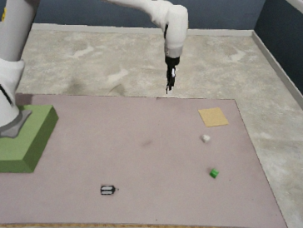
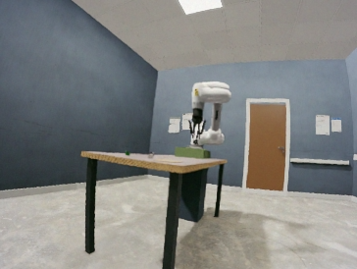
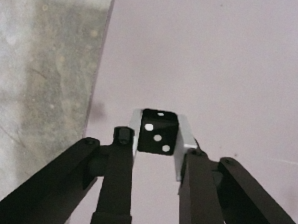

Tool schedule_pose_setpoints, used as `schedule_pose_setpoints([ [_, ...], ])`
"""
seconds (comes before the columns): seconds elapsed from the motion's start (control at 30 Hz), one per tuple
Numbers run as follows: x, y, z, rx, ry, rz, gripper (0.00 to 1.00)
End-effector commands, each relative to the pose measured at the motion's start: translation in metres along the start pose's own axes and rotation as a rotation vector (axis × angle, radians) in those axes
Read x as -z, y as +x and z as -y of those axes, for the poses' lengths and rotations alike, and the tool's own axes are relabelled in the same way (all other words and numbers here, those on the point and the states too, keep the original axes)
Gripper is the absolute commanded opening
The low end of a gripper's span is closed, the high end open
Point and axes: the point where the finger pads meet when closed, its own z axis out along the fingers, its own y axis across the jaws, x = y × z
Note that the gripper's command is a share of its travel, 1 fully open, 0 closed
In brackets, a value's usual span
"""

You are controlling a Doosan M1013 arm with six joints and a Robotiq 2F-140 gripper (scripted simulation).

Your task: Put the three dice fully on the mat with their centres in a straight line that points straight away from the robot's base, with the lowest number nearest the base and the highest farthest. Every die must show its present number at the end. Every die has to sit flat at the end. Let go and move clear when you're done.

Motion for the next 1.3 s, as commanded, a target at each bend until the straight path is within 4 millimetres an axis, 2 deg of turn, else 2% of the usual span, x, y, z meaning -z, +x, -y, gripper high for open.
schedule_pose_setpoints([
  [0.0, -0.002, 0.067, -0.020, 0.013, 0.000, 0.006, 0.24],
  [0.07, -0.002, 0.073, -0.021, 0.013, 0.000, 0.006, 0.24],
  [0.1, -0.004, 0.102, -0.034, 0.019, 0.000, 0.006, 0.24],
  [0.17, -0.004, 0.102, -0.034, 0.019, 0.000, 0.006, 0.24],
  [0.2, -0.007, 0.127, -0.046, 0.024, 0.000, 0.006, 0.24],
  [0.23, -0.007, 0.127, -0.046, 0.024, 0.000, 0.006, 0.24],
  [0.27, -0.010, 0.149, -0.058, 0.029, -0.001, 0.006, 0.24],
  [0.37, -0.010, 0.149, -0.058, 0.029, -0.001, 0.006, 0.24],
  [0.43, -0.016, 0.183, -0.080, 0.037, -0.001, 0.006, 0.24],
  [0.47, -0.016, 0.183, -0.080, 0.037, -0.001, 0.006, 0.24],
  [0.53, -0.021, 0.203, -0.095, 0.042, -0.002, 0.006, 0.24],
  [0.7, -0.024, 0.217, -0.106, 0.045, -0.002, 0.006, 0.24],
  [1.27, -0.026, 0.217, -0.106, 0.045, -0.002, 0.006, 0.24],
])
